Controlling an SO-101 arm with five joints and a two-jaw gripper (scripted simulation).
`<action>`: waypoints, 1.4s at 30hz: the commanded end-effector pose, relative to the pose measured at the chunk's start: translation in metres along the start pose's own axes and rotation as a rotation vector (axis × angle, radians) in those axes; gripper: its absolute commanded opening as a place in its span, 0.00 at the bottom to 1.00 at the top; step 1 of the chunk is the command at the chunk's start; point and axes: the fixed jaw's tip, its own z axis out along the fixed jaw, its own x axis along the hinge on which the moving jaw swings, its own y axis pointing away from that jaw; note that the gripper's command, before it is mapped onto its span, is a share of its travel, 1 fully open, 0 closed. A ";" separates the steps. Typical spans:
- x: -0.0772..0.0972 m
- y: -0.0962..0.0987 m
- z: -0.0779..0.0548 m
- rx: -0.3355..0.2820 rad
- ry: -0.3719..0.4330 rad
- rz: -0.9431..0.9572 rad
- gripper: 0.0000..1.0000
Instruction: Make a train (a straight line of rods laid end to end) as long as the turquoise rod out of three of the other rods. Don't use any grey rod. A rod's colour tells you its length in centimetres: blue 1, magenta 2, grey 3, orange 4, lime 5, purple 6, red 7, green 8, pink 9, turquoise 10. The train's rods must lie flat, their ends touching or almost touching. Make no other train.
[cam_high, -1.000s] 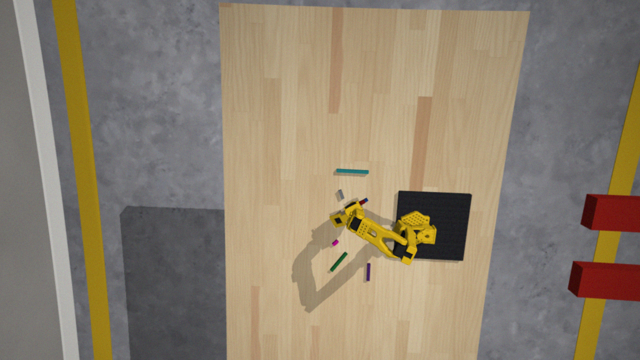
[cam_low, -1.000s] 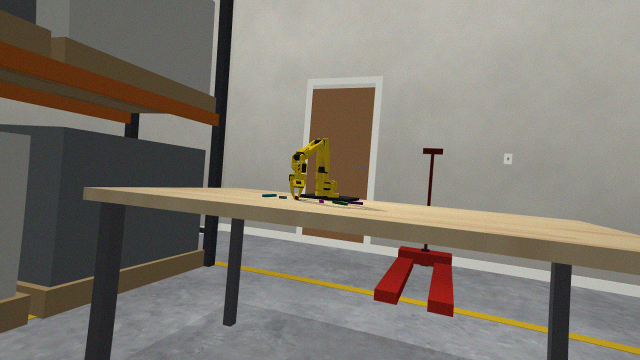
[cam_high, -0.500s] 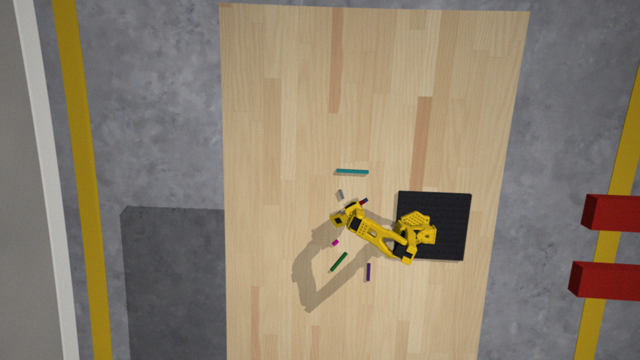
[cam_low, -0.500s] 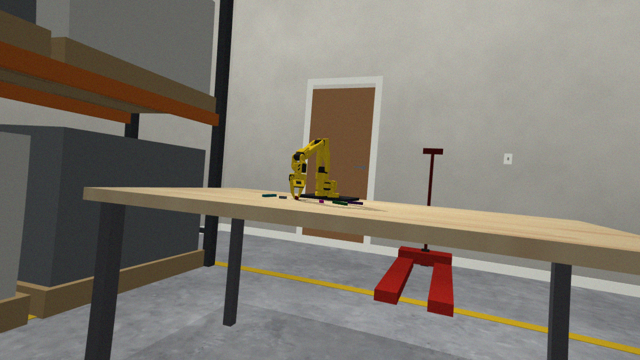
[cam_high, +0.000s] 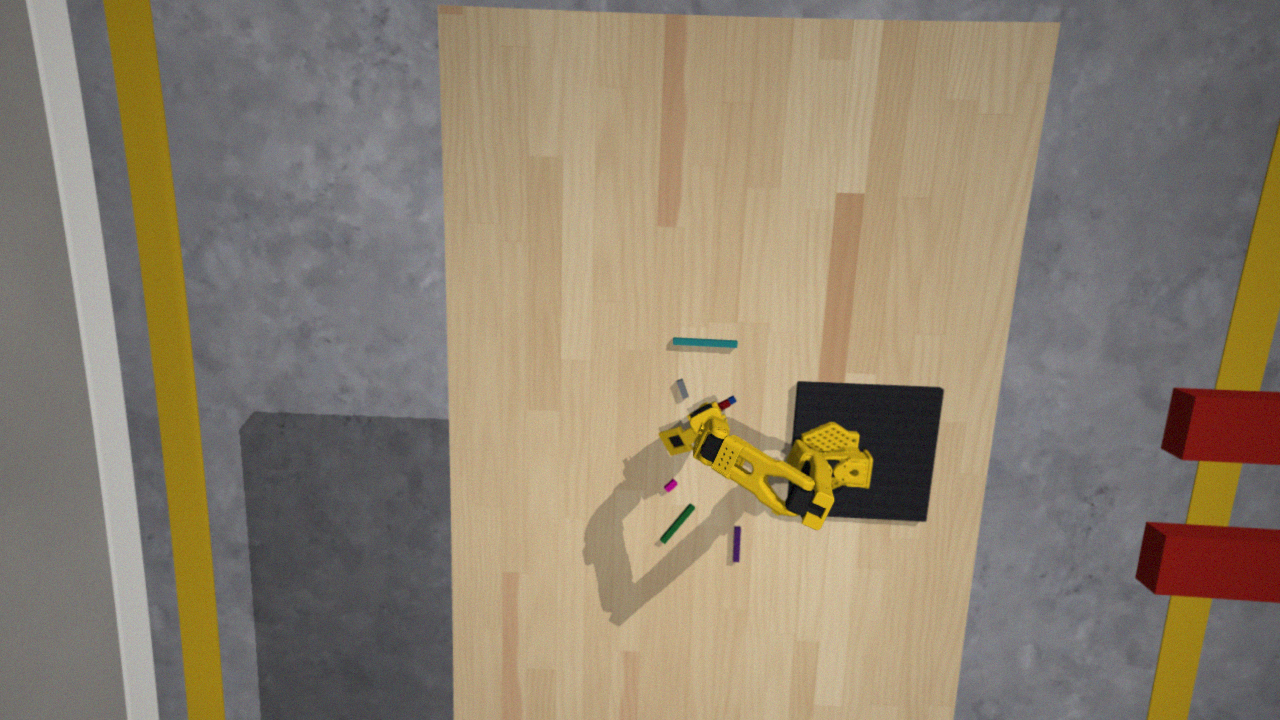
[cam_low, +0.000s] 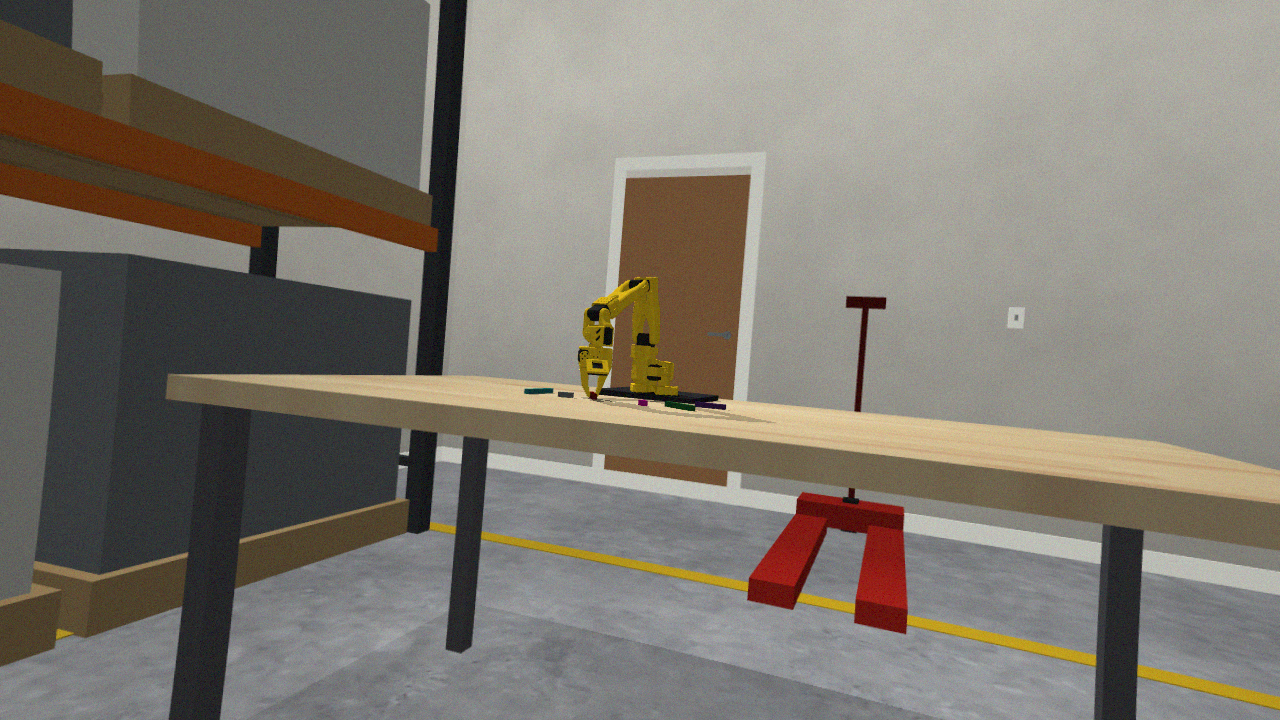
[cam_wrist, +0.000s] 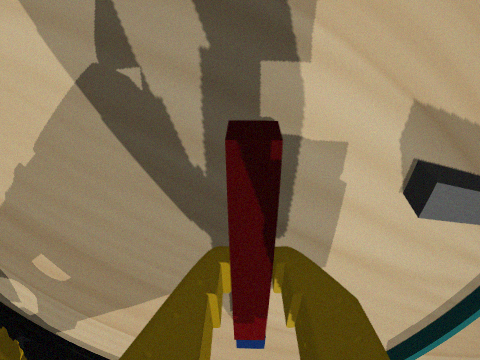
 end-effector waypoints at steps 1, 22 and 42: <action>-0.001 -0.003 -0.003 0.015 -0.014 -0.001 0.00; -0.002 -0.005 -0.005 0.024 -0.021 -0.001 0.00; -0.002 -0.005 -0.005 0.024 -0.021 -0.001 0.06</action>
